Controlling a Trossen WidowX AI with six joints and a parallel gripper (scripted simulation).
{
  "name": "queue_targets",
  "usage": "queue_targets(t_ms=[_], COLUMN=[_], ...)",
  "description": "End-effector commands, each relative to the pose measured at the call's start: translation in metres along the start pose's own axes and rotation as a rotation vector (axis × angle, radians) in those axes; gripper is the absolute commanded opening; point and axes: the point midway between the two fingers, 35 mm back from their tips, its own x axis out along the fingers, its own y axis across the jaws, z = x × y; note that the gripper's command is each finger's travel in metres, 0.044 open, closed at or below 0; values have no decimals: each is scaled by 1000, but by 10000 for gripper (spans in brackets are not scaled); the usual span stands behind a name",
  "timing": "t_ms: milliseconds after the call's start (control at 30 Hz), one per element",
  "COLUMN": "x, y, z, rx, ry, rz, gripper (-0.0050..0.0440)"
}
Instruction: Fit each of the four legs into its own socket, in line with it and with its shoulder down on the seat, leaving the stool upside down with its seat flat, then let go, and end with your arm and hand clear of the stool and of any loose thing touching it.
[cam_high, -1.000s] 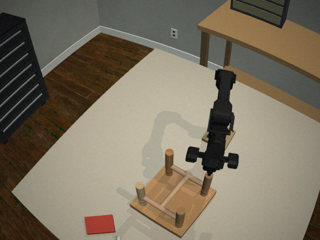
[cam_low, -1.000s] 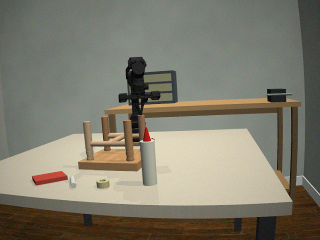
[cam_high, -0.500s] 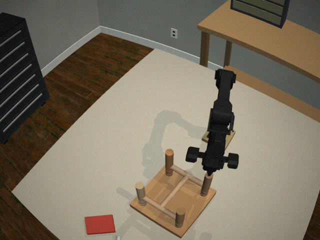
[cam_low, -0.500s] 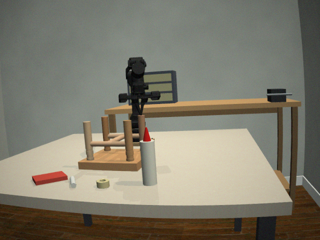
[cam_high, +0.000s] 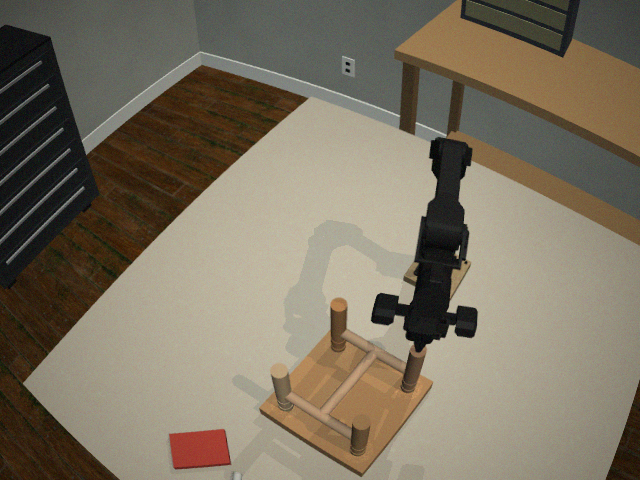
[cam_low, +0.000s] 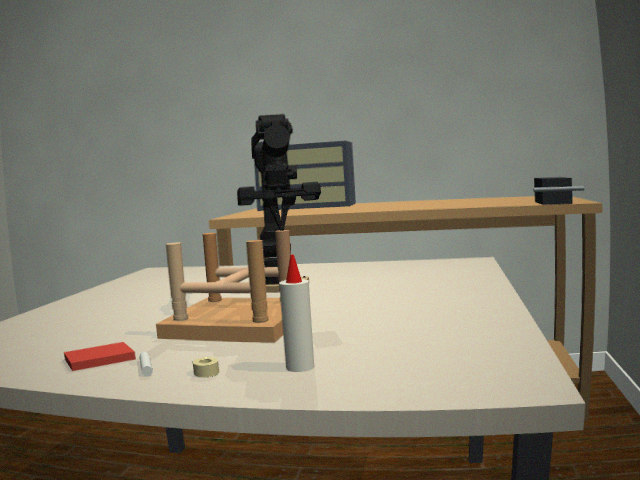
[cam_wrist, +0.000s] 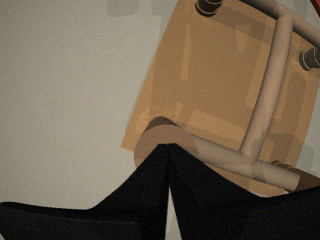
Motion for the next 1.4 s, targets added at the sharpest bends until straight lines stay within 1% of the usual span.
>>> queue_targets(t_ms=[0,1367], x=[22,26], y=[-1,-1], z=[-10,-12], rx=[3,3], ry=[67,67], rz=[-5,-5], gripper=[0,0])
